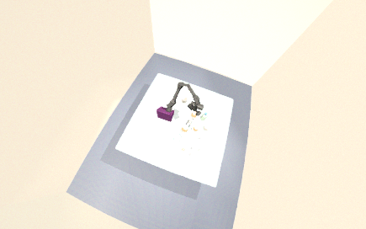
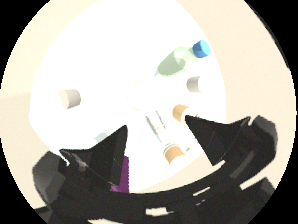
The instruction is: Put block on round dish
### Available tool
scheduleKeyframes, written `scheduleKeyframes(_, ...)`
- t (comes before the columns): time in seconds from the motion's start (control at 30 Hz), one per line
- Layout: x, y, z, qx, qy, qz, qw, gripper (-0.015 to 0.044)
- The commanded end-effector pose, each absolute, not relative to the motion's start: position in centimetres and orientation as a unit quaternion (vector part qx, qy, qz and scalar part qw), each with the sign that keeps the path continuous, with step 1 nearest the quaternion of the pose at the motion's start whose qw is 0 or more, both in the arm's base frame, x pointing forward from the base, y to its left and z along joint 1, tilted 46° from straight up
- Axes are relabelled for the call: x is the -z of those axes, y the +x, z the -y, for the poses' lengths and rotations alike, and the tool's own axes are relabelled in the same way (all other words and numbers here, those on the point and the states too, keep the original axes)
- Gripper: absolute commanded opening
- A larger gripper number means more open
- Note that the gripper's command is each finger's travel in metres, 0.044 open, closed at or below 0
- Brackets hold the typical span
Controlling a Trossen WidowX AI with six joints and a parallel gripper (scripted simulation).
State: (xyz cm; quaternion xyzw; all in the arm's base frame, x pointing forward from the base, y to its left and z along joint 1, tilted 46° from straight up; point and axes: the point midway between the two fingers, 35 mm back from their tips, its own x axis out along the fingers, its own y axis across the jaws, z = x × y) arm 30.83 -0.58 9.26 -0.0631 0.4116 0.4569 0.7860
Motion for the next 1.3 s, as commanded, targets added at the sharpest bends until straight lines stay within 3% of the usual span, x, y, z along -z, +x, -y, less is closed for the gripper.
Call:
scheduleKeyframes(0.0,-9.3,32.1,-1.1,-0.505,-0.107,-0.389,0.763,0.044)
scheduleKeyframes(0.23,-9.0,33.6,-4.1,-0.574,-0.168,-0.349,0.721,0.044)
scheduleKeyframes(1.27,-5.9,34.2,-7.2,-0.576,-0.17,-0.348,0.72,0.044)
